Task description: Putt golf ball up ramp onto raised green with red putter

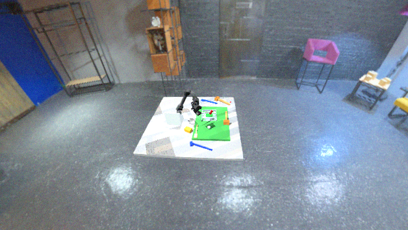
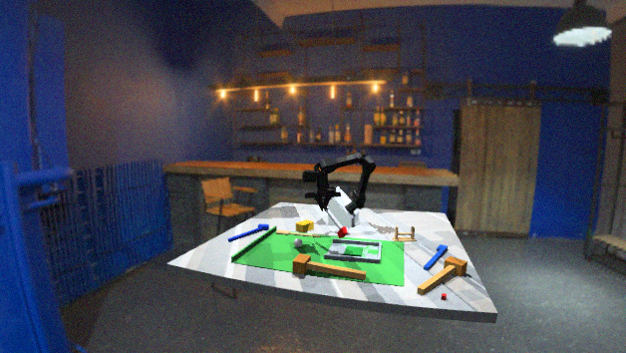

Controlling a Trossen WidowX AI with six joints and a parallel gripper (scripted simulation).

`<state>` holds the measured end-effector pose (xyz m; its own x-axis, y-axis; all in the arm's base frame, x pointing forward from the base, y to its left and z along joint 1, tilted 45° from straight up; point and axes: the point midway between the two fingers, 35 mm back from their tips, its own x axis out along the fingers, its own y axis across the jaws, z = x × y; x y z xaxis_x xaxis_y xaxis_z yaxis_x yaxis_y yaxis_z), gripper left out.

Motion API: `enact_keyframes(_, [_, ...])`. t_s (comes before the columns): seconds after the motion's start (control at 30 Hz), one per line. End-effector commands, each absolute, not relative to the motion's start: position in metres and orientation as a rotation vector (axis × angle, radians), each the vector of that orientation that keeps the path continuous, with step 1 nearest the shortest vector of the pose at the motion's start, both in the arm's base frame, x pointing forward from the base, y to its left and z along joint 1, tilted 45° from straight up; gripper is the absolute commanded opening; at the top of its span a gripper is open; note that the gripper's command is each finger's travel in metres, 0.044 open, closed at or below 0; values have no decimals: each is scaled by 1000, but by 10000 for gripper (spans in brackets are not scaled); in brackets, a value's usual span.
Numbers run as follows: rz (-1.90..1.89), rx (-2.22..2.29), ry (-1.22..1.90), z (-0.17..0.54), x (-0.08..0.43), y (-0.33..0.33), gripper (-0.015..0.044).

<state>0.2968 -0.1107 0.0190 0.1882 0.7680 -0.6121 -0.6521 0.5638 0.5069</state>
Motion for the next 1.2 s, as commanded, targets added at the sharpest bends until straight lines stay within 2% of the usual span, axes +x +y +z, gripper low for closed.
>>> enact_keyframes(0.0, [937,201,988,5,296,-131,0])
enact_keyframes(0.63, [603,565,1192,-90,255,-213,0])
enact_keyframes(1.17, [600,568,1193,-120,255,-185,0])
